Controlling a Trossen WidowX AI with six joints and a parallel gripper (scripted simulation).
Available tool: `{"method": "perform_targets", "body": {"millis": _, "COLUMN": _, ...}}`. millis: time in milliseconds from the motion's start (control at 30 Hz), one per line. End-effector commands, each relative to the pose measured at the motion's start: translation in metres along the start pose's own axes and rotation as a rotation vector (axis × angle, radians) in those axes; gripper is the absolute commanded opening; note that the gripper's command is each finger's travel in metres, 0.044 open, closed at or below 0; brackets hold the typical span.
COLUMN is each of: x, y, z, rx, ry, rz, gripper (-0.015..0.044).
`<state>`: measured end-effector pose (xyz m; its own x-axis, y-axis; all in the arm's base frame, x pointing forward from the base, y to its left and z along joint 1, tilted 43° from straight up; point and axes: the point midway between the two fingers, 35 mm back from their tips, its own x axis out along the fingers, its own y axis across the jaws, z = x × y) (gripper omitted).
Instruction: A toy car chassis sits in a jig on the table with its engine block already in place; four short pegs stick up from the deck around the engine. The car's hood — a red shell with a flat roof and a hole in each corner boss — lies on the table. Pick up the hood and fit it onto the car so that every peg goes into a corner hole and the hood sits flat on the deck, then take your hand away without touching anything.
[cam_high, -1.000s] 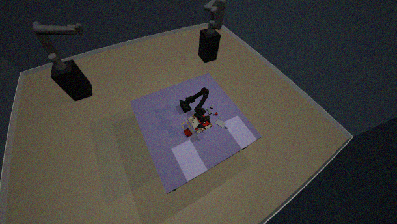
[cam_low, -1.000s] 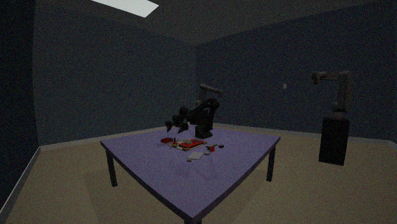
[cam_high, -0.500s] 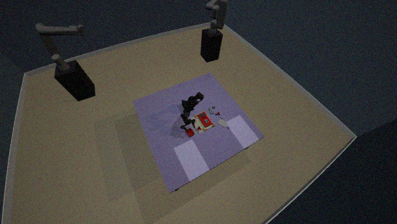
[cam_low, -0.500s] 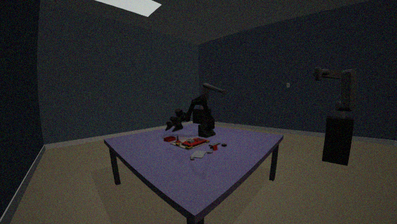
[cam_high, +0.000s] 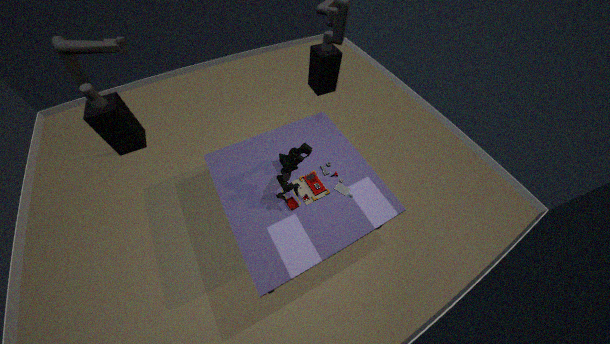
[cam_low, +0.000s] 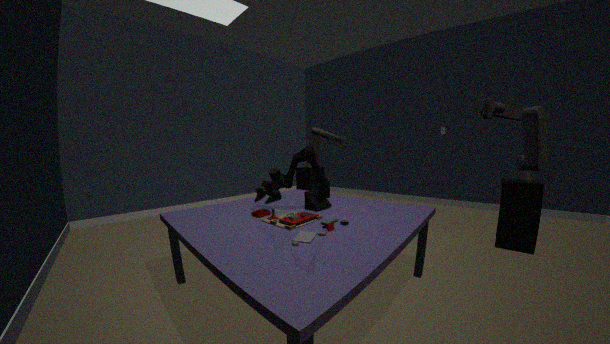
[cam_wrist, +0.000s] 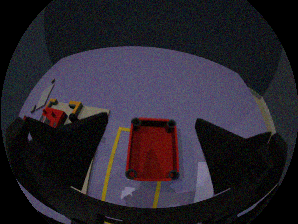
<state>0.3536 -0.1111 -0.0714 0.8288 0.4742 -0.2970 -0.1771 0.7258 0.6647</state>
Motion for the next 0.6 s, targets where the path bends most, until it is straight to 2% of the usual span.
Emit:
{"method": "perform_targets", "body": {"millis": 0, "x": 0.002, "y": -0.001, "z": -0.006, "rx": 0.009, "ry": 0.004, "rz": 0.0, "gripper": 0.044}}
{"method": "perform_targets", "body": {"millis": 567, "x": 0.009, "y": -0.003, "z": -0.018, "rx": 0.002, "ry": 0.0, "rz": 0.0, "gripper": 0.044}}
